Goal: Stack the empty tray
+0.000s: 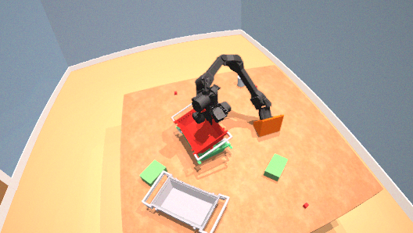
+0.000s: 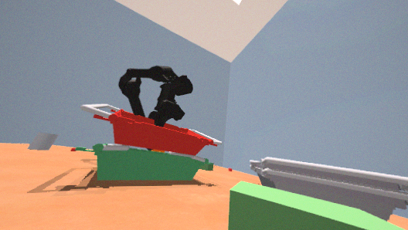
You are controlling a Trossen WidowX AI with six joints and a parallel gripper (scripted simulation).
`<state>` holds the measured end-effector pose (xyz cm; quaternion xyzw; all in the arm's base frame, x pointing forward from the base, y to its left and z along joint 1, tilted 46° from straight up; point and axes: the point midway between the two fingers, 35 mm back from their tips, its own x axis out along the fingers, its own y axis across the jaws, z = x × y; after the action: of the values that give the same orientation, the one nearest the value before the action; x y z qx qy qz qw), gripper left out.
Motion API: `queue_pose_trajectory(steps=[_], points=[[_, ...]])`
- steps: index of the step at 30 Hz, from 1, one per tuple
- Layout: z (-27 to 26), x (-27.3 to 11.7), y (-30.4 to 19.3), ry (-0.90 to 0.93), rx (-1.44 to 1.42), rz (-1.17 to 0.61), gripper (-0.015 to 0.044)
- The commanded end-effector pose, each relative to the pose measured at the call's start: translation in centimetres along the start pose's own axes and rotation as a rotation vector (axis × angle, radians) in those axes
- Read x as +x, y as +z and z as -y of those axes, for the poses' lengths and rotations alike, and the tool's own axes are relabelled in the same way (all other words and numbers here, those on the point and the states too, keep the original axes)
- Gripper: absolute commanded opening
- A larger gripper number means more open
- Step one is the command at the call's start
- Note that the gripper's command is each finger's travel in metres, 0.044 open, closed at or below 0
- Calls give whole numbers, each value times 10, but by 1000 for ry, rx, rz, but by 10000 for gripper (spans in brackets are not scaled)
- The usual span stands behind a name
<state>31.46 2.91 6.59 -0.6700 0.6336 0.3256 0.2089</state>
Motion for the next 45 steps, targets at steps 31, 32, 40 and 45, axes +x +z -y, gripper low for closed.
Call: queue_pose_trajectory(steps=[31, 32, 40, 45], points=[[-3, 5, -2, 21, -3, 1, 0], [-3, 5, -2, 21, -3, 1, 0], [-5, 9, -2, 17, -3, 1, 0], [-6, 12, -2, 21, -3, 1, 0]])
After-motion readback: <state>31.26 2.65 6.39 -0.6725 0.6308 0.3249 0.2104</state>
